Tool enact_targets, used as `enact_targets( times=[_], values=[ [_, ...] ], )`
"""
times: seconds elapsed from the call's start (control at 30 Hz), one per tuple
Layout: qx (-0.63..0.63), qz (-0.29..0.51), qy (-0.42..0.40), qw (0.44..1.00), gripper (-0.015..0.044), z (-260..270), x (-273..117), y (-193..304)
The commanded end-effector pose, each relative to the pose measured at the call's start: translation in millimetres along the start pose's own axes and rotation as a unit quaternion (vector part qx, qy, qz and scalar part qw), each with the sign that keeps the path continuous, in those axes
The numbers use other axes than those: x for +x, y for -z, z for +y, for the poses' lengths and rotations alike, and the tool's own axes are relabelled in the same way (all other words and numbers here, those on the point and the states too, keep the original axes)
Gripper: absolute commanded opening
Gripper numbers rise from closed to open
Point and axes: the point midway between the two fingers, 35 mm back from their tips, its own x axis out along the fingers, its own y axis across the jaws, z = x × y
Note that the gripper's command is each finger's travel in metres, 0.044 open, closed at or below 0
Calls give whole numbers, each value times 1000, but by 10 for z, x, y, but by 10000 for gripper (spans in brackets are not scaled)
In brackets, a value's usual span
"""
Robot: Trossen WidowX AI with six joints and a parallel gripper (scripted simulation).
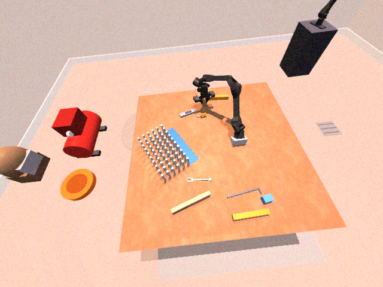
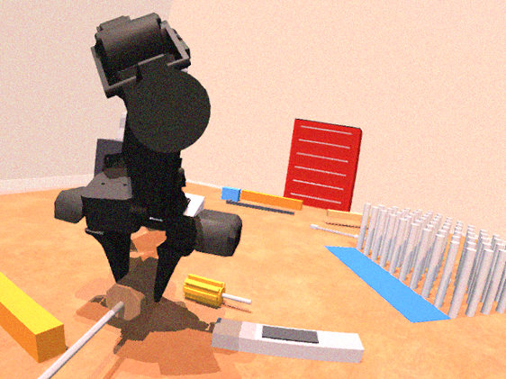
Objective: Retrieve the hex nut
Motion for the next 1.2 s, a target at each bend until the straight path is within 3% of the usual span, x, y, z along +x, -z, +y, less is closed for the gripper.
enact_targets(
  times=[0.0, 0.97, 1.17],
  values=[
    [-2, 1, -1, 1000, 0, 8, 79, 7],
    [1, -2, -1, 1000, 0, -1, 396, 19],
    [1, -2, -2, 1000, 157, 5, 356, 15]
  ],
)
